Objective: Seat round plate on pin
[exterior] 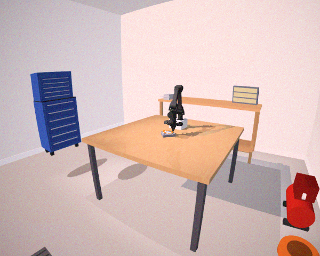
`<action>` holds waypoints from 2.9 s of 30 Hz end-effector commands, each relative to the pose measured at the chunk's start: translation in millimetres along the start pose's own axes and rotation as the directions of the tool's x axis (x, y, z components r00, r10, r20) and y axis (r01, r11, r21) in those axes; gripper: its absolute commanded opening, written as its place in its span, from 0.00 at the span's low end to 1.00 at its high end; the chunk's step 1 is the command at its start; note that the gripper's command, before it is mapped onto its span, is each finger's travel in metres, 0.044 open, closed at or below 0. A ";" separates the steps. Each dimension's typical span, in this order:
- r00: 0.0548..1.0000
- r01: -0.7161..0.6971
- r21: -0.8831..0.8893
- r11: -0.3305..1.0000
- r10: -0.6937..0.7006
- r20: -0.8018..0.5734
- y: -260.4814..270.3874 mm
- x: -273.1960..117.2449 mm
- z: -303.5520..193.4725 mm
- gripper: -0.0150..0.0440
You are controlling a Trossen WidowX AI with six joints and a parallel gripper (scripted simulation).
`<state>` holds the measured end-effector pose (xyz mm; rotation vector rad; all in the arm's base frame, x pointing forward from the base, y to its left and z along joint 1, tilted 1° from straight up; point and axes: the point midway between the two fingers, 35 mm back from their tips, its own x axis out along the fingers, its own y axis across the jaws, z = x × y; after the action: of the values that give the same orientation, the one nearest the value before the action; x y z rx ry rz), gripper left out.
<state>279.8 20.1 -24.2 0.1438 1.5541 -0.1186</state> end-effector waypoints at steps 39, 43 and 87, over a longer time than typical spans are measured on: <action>1.000 0.006 -0.003 1.000 -0.006 -0.012 -24.7 1.2 -30.6 0.25; 1.000 0.006 -0.003 1.000 -0.007 -0.012 -27.9 1.0 -31.7 0.25; 1.000 0.011 -0.003 1.000 -0.011 -0.012 -71.2 -4.8 -30.6 0.25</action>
<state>237.4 -41.3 -21.0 0.1377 1.5659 -0.1210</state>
